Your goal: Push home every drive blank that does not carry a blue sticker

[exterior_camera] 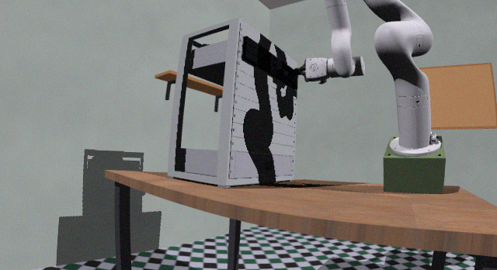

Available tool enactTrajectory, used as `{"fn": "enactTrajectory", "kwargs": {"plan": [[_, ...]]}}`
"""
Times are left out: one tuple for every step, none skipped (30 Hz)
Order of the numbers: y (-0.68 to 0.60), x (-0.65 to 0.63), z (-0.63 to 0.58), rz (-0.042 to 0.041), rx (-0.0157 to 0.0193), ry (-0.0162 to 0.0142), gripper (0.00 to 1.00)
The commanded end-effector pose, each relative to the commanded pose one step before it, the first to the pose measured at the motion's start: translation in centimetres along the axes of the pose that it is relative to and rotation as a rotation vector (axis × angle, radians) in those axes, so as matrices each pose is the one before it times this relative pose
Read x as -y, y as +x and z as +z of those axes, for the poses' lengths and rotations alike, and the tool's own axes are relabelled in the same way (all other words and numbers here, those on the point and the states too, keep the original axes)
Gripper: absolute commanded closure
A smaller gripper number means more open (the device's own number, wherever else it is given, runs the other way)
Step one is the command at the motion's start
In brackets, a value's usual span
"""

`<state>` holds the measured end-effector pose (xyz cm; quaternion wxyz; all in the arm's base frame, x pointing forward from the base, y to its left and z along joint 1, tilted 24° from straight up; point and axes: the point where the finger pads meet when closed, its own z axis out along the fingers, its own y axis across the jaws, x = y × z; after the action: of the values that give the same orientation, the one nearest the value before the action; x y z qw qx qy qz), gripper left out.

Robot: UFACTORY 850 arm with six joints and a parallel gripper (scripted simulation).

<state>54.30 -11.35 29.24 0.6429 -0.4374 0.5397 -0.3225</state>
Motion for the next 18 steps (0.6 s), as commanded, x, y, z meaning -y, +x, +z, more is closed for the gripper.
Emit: {"fn": "enactTrajectory", "kwargs": {"plan": [[0.016, 0.082, 0.059, -0.00106, 0.00028, 0.00144, 1.00], [0.000, 0.000, 0.040, 0.00000, 0.00000, 0.00000, 1.00], [0.000, 0.000, 0.056, 0.00000, 0.00000, 0.00000, 1.00], [0.000, 0.000, 0.062, 0.00000, 0.00000, 0.00000, 1.00], [0.000, 0.000, 0.056, 0.00000, 0.00000, 0.00000, 1.00], [0.000, 0.000, 0.040, 0.00000, 0.00000, 0.00000, 1.00], [0.000, 0.000, 0.019, 0.00000, 0.00000, 0.00000, 1.00], [0.000, 0.000, 0.003, 0.00000, 0.00000, 0.00000, 1.00], [0.000, 0.000, 0.000, 0.00000, 0.00000, 0.00000, 1.00], [0.000, 0.000, 0.000, 0.00000, 0.00000, 0.00000, 1.00], [0.000, 0.000, 0.000, 0.00000, 0.00000, 0.00000, 1.00], [0.000, 0.000, 0.000, 0.00000, 0.00000, 0.00000, 1.00], [0.000, 0.000, 0.000, 0.00000, 0.00000, 0.00000, 1.00], [0.000, 0.000, 0.000, 0.00000, 0.00000, 0.00000, 1.00], [0.000, 0.000, 0.000, 0.00000, 0.00000, 0.00000, 1.00], [0.000, 0.000, 0.000, 0.00000, 0.00000, 0.00000, 1.00], [0.000, 0.000, 0.003, 0.00000, 0.00000, 0.00000, 1.00], [0.000, 0.000, 0.015, 0.00000, 0.00000, 0.00000, 1.00]]}}
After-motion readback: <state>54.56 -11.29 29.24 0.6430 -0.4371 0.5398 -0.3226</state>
